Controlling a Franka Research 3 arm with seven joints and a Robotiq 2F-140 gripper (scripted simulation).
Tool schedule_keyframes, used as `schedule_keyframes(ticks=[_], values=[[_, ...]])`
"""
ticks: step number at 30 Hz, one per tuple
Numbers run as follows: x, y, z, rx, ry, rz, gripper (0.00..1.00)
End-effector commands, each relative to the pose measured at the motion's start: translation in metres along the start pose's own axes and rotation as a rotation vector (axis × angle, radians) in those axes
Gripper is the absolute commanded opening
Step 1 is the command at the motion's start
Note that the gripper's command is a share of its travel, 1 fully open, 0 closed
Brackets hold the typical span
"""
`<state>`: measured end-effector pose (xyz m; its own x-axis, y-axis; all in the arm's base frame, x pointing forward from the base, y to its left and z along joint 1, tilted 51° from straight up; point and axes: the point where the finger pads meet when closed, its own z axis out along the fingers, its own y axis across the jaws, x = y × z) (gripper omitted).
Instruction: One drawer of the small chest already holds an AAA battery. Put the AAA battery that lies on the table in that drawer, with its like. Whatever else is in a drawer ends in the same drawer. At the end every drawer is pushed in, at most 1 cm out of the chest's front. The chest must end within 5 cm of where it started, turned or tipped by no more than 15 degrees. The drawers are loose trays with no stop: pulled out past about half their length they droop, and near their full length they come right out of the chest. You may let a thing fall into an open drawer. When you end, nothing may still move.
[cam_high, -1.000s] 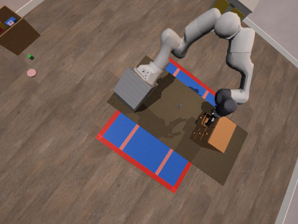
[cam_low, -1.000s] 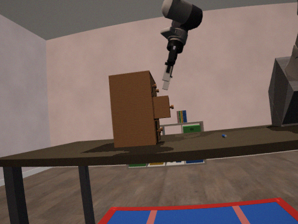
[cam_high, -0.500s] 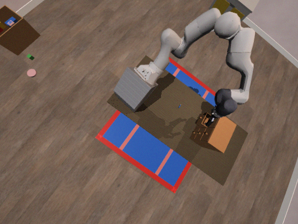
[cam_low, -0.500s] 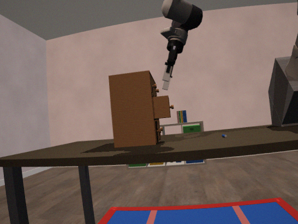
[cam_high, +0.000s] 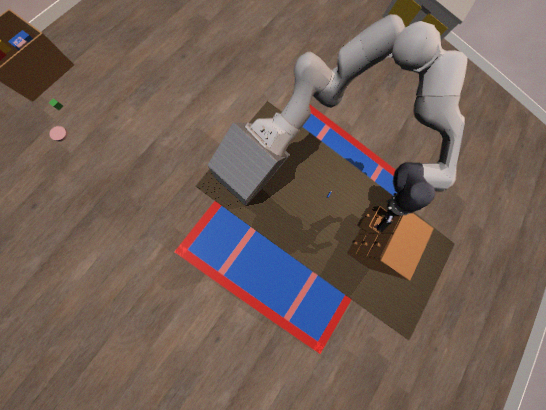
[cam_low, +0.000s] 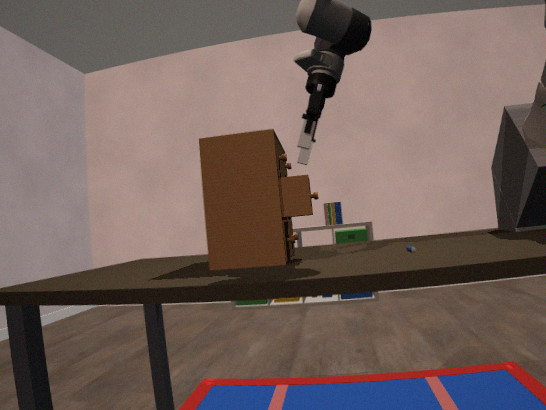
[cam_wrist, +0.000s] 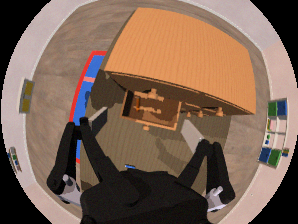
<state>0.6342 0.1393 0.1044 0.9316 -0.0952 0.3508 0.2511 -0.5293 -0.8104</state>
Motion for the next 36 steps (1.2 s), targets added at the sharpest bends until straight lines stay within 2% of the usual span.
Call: schedule_keyframes(ticks=[1, 20, 23, 28, 35, 36], values=[[0.001, 0.0, 0.0, 0.0, 0.005, -0.001, 1.0], [0.001, 0.0, -0.001, 0.0, 0.002, -0.001, 1.0], [-0.001, 0.0, -0.006, -0.004, -0.011, 0.001, 1.0], [-0.011, -0.003, -0.028, -0.02, -0.071, 0.011, 1.0], [-0.037, -0.01, -0.083, -0.063, -0.227, 0.036, 1.0], [-0.037, -0.01, -0.083, -0.063, -0.227, 0.036, 1.0]])
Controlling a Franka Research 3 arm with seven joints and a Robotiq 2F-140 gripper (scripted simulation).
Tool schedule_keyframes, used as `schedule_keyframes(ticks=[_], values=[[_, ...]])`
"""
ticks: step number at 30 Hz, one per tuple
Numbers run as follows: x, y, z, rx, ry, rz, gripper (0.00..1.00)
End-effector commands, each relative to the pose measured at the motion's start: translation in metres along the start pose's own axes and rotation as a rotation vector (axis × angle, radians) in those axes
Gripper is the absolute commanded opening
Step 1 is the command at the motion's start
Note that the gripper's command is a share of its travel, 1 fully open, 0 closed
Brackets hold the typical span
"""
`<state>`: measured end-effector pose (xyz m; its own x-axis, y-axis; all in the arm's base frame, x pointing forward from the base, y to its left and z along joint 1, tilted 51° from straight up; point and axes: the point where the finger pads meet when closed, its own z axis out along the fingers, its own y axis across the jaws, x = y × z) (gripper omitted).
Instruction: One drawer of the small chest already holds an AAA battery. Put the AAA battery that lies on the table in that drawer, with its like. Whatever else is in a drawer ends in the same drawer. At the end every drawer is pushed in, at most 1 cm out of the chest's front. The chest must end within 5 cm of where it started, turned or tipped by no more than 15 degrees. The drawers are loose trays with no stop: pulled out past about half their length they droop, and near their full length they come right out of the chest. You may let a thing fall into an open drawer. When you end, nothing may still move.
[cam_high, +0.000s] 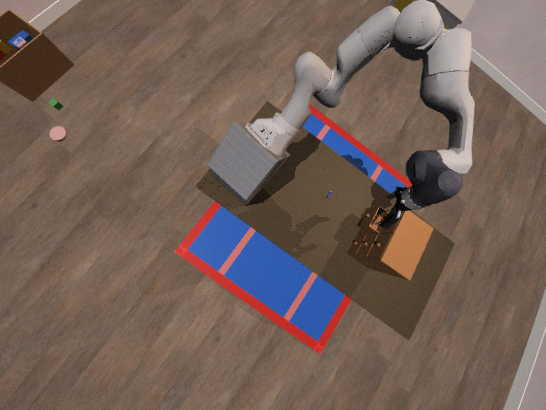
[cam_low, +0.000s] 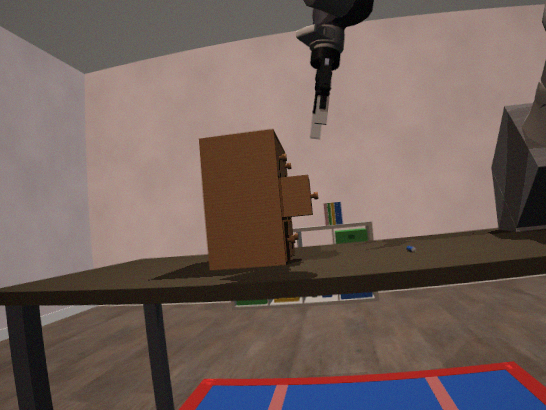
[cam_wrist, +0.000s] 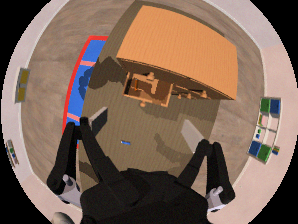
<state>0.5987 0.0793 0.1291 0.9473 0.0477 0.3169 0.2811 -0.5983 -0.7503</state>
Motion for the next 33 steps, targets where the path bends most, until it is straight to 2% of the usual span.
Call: schedule_keyframes(ticks=[1, 6, 10, 33], values=[[-0.02, -0.013, -0.01, 0.027, -0.09, 0.08, 1.0], [-0.039, -0.015, -0.04, 0.006, -0.181, 0.092, 1.0], [-0.045, -0.016, -0.051, -0.001, -0.212, 0.096, 1.0], [-0.046, -0.016, -0.052, -0.002, -0.215, 0.097, 1.0]])
